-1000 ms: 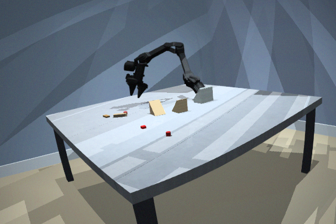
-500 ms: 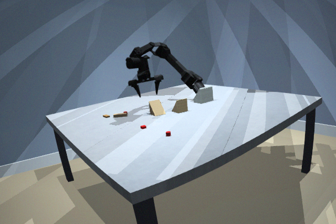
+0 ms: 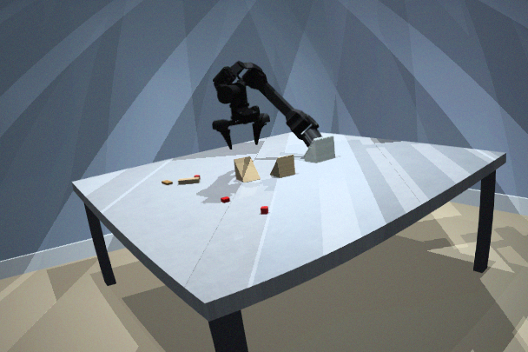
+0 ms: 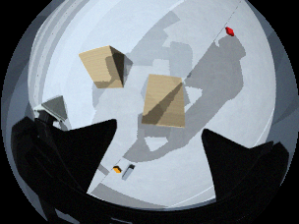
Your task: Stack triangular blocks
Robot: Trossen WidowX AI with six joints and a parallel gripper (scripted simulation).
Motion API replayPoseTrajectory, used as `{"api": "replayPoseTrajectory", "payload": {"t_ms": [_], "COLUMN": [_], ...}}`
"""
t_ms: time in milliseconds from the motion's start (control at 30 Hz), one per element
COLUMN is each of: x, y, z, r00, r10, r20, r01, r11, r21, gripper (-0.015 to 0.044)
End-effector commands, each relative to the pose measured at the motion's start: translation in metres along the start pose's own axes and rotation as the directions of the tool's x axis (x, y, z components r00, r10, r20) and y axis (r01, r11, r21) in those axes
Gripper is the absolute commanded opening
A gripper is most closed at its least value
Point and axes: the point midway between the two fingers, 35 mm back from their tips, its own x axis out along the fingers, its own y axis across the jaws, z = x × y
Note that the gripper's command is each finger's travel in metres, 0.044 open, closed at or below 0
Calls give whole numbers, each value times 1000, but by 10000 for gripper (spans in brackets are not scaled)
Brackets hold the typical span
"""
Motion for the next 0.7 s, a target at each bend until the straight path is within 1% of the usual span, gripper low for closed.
{"api": "replayPoseTrajectory", "payload": {"t_ms": [0,667], "x": [5,37], "y": [-1,-6], "z": [2,6], "r00": [1000,1000], "r10": [-1,-2], "r20": [-6,-4], "r01": [1,2], "r11": [1000,1000], "r21": [-14,-14], "gripper": [440,440]}}
